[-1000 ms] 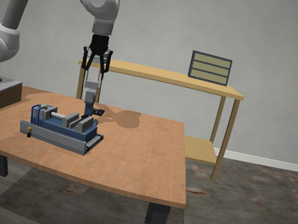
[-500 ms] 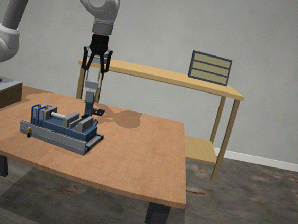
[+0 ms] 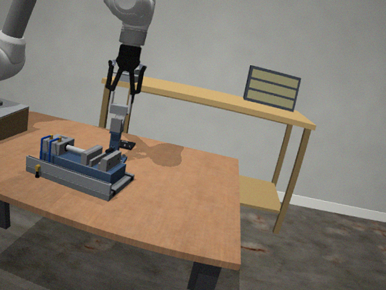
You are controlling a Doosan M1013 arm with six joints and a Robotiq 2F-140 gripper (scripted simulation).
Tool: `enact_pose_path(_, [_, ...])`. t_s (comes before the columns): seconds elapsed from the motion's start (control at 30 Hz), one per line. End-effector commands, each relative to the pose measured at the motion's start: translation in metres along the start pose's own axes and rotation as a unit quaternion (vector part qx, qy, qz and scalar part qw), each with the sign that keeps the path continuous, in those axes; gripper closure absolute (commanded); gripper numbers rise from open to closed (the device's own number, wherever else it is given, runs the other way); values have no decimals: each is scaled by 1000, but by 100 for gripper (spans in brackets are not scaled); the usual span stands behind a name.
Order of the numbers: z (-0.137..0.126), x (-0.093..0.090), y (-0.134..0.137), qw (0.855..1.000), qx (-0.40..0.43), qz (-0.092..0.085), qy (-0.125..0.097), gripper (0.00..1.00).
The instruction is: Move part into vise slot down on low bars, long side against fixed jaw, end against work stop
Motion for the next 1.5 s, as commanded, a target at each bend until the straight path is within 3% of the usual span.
enact_pose_path(0.0, [-1, -1, -2, 1000, 2, -1, 1, 100])
enact_pose_path(0.43, [-1, 5, -2, 1000, 2, -1, 1, 100])
enact_pose_path(1.47, [-1, 42, -2, 1000, 2, -1, 1, 100])
Point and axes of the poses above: the point where the finger pads meet when closed, its own x axis back along the fingers, its own y axis across the jaws, z = x × y, the point moved 5 cm from there along x, back along the fingers, and after that the axes turned 3 degrees about -x, right-handed, at the moved point
